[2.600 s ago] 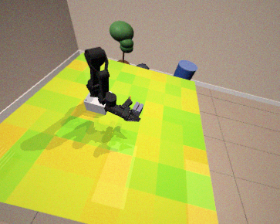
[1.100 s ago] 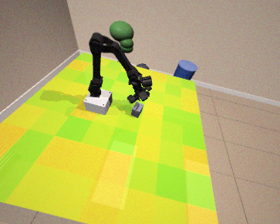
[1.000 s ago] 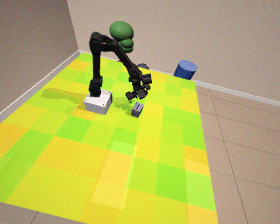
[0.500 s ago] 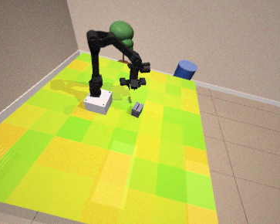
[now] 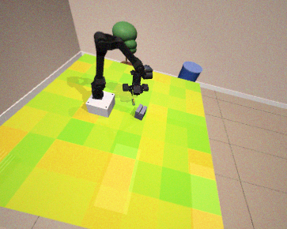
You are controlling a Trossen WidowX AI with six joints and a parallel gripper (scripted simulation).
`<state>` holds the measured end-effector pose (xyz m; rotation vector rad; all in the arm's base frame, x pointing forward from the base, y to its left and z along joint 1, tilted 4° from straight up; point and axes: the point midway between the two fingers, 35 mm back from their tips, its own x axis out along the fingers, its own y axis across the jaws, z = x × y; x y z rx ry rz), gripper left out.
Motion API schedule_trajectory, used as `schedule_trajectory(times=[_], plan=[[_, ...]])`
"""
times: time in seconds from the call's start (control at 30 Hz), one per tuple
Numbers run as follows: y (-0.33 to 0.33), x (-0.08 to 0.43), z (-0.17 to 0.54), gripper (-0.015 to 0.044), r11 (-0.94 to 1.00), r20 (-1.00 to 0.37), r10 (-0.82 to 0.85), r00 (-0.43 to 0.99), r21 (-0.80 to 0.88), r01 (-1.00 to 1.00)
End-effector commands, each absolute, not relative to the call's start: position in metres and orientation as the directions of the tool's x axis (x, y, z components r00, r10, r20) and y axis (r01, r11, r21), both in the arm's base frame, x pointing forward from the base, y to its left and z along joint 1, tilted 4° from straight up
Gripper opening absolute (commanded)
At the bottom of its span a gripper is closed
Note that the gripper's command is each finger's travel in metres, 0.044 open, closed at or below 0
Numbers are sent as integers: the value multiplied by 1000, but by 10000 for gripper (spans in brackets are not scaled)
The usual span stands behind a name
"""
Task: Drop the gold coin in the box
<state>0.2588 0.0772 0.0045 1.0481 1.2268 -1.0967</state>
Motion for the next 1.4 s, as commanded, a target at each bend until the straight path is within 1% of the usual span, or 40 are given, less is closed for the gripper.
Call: schedule_trajectory(times=[0.0, 1.23, 1.37], plan=[[76, 258, -3, 161, 169, -998, -65, 22, 11, 986], [71, 259, -58, 161, 169, -998, -66, 22, 11, 986], [71, 259, -58, 56, 169, -998, -66, 22, 11, 986]])
